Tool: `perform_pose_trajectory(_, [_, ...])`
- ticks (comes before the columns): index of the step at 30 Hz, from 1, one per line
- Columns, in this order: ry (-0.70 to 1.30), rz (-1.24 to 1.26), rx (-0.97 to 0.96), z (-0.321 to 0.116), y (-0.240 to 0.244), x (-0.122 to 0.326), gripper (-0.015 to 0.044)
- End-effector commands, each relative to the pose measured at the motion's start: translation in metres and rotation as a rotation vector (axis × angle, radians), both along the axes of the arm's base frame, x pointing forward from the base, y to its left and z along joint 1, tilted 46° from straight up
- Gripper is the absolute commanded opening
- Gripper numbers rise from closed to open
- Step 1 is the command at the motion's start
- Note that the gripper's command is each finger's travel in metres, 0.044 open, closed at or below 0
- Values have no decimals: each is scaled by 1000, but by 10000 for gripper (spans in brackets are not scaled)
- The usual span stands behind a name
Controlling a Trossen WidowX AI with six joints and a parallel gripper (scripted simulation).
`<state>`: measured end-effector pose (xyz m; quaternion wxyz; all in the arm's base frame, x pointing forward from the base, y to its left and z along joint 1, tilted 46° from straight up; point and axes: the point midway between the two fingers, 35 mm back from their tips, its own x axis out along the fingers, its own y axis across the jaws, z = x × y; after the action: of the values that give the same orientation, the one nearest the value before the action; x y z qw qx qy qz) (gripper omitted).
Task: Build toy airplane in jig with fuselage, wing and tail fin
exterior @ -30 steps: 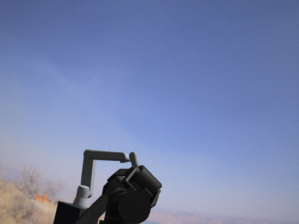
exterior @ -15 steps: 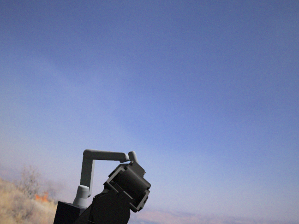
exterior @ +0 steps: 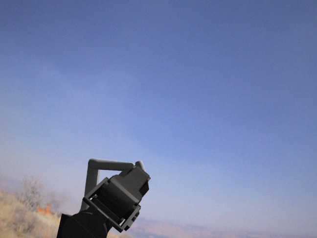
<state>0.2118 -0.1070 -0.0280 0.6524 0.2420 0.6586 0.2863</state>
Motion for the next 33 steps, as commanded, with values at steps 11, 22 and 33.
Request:
perform_pose_trajectory(11, [-22,35,10,-27,-11,-9,65])
perform_pose_trajectory(22, [-22,35,10,-27,-11,-9,65])
perform_pose_trajectory(33, [-22,35,10,-28,-11,-10,65])
